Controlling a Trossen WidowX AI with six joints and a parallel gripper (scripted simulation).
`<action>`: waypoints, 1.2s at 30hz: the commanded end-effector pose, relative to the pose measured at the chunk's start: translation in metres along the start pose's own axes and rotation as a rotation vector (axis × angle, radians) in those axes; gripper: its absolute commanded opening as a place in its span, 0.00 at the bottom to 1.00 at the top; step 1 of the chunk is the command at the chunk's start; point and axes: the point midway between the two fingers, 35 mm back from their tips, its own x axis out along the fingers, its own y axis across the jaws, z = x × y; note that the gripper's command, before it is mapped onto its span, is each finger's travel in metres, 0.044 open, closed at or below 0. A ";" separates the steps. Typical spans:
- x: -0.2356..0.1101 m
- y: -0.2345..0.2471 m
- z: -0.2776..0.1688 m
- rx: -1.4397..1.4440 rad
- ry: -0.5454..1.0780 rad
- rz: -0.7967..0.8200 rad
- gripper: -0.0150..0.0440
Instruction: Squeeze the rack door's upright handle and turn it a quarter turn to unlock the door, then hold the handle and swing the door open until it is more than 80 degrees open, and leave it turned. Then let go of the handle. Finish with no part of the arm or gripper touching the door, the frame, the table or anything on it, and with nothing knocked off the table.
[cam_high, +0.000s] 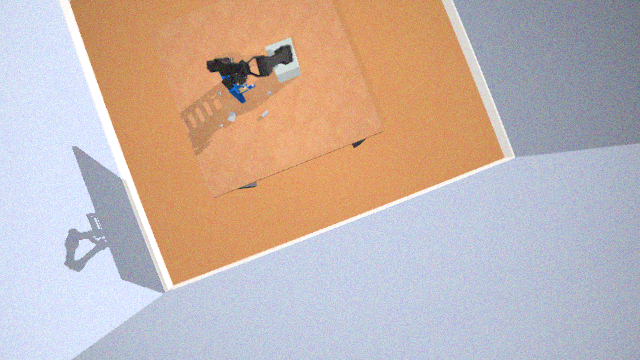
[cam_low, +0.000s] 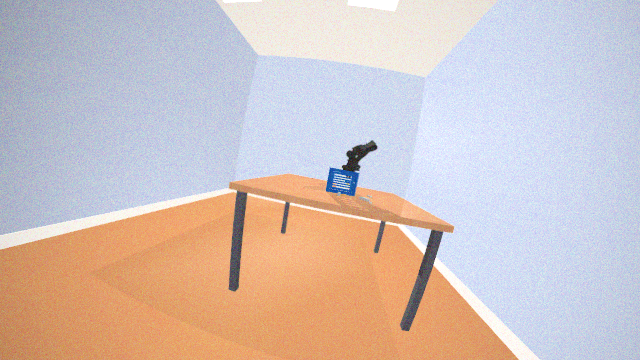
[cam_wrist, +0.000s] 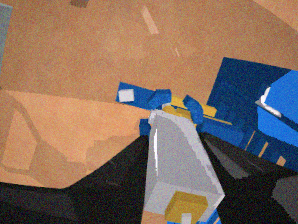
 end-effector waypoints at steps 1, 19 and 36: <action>0.000 0.000 0.000 -0.008 -0.002 -0.002 0.63; 0.000 0.000 0.000 0.660 -0.003 -0.001 0.74; 0.000 0.000 0.000 1.502 -0.003 0.000 0.74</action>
